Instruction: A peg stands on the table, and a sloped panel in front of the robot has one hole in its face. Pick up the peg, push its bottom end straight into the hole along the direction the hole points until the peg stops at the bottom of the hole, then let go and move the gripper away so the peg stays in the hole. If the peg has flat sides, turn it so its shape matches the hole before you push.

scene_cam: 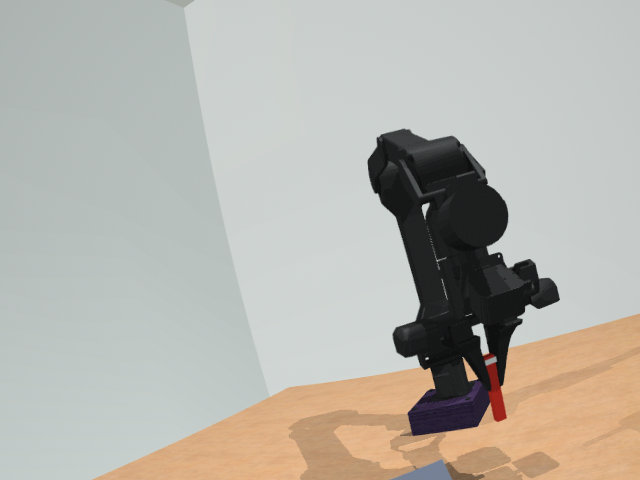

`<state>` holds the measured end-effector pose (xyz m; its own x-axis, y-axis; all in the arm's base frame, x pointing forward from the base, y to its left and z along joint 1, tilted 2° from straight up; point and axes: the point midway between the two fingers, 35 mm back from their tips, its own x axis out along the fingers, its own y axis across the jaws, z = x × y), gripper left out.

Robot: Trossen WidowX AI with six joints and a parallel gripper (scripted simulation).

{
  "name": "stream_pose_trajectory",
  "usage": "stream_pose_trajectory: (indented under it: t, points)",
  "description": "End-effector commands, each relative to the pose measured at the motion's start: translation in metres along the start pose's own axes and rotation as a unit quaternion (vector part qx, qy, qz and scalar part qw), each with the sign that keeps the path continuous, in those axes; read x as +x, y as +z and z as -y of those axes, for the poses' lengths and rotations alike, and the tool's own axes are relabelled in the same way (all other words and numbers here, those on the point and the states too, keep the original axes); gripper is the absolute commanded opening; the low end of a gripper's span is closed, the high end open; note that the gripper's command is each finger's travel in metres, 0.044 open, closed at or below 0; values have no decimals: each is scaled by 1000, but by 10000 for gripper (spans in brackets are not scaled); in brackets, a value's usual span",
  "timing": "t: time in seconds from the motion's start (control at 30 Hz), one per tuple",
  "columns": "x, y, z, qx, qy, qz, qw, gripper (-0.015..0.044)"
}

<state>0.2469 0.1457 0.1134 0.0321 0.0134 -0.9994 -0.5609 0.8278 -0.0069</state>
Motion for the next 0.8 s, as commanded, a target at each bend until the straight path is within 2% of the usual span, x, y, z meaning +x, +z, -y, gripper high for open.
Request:
stream_pose_trajectory:
  t: [0.0,0.77]
  points:
    - [-4,3,4,22,8,12,1000,0]
    - [-8,8,28,126,40,39,990,0]
